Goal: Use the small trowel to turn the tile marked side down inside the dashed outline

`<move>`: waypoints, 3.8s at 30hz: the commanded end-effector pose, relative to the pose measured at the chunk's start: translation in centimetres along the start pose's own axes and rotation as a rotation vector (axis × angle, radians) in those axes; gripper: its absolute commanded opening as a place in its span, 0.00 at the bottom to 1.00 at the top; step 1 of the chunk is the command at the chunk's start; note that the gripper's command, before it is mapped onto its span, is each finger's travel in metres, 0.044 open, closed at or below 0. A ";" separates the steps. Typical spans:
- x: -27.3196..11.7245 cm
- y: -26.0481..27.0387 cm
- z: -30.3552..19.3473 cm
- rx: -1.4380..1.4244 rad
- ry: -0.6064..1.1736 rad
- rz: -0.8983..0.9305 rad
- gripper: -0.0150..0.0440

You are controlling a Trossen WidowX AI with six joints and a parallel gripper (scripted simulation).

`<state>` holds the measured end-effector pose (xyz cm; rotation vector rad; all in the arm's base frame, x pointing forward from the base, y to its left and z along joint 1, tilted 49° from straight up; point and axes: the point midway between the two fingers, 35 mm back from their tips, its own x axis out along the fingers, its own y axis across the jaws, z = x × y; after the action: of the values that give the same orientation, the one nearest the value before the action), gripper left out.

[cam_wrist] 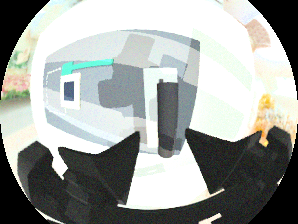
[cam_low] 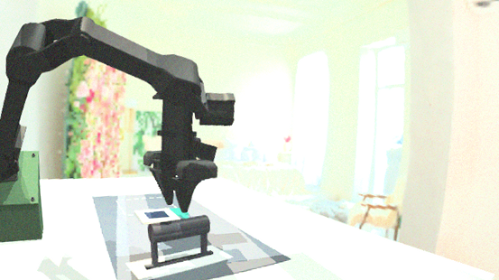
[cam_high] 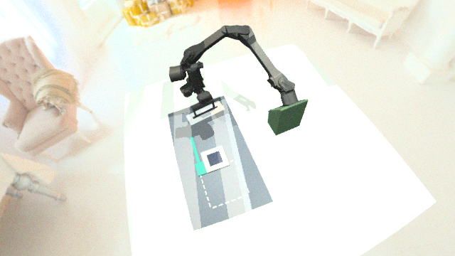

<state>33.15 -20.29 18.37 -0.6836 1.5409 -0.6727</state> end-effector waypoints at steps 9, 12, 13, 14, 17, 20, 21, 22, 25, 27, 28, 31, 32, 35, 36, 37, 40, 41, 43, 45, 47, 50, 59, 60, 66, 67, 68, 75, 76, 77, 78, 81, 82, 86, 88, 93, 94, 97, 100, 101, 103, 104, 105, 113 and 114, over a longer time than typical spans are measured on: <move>2.1 -0.3 -0.2 0.006 0.008 -0.004 0.71; 2.5 -0.3 -0.2 0.006 0.008 -0.004 0.71; 2.7 -0.3 -0.2 0.006 0.008 -0.004 0.71; 2.9 -0.3 -0.2 0.006 0.008 -0.004 0.71; 3.4 -0.3 -0.2 0.006 0.009 -0.005 0.71; 3.9 -0.3 -0.2 0.006 0.009 -0.005 0.71; 4.0 -0.3 -0.2 0.006 0.009 -0.006 0.71; 4.2 -0.3 -0.2 0.006 0.009 -0.006 0.71; 4.4 -0.3 -0.2 0.006 0.009 -0.006 0.71; 4.4 -0.3 -0.2 0.006 0.009 -0.006 0.69; 4.4 -0.3 -0.2 0.006 0.009 -0.006 0.68; 4.4 -0.3 -0.2 0.006 0.009 -0.006 0.64; 4.4 -0.3 -0.2 0.006 0.009 -0.006 0.63; 4.4 -0.3 -0.2 0.006 0.009 -0.006 0.60; 4.4 -0.3 -0.2 0.006 0.009 -0.006 0.59; 4.4 -0.3 -0.2 0.006 0.009 -0.006 0.58; 4.4 -0.3 -0.2 0.006 0.009 -0.006 0.54; 4.4 -0.3 -0.2 0.006 0.009 -0.006 0.53; 4.4 -0.3 -0.2 0.006 0.009 -0.006 0.51; 4.4 -0.3 -0.2 0.006 0.009 -0.006 0.49; 4.4 -0.3 -0.2 0.006 0.009 -0.006 0.47; 4.4 -0.3 -0.2 0.006 0.009 -0.006 0.47; 4.4 -0.3 -0.2 -0.159 0.009 -0.006 0.47; 4.4 -0.3 -0.2 -0.190 0.009 -0.006 0.47; 4.4 -0.3 -0.2 -0.370 0.010 -0.005 0.47; 4.4 -0.3 -0.2 -0.400 0.010 -0.005 0.47; 4.4 -0.3 -0.2 -0.430 0.010 -0.004 0.47; 4.4 -0.3 -0.2 -0.640 0.011 -0.003 0.47; 4.4 -0.3 -0.2 -0.670 0.011 -0.003 0.47; 4.4 -0.3 -0.2 -0.700 0.011 -0.003 0.47; 4.4 -0.3 -0.2 -0.730 0.011 -0.003 0.47; 4.4 -0.3 -0.2 -0.820 0.011 -0.002 0.47; 4.4 -0.3 -0.2 -0.850 0.011 -0.002 0.47; 4.4 -0.3 -0.2 -0.970 0.011 -0.001 0.47; 4.4 -0.3 -0.2 -1.030 0.011 -0.001 0.47; 4.4 -0.3 -0.2 -1.175 0.012 0.000 0.47; 4.4 -0.3 -0.2 -1.190 0.012 0.000 0.47; 4.4 -0.3 -0.2 -1.195 0.012 0.000 0.47; 4.4 -0.3 -0.2 -1.195 0.012 0.000 0.47; 4.4 -0.3 -0.2 -1.195 0.012 0.000 0.47; 4.4 -0.3 -0.2 -1.195 0.012 0.000 0.47; 4.4 -0.3 -0.2 -1.195 0.012 0.000 0.47; 4.4 -0.3 -0.2 -1.195 0.012 0.000 0.52; 4.4 -0.3 -0.2 -1.195 0.012 0.000 0.71; 4.4 -0.3 -0.2 -1.195 0.012 0.000 0.71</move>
<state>32.73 -23.81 15.87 -1.5375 1.8742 0.3391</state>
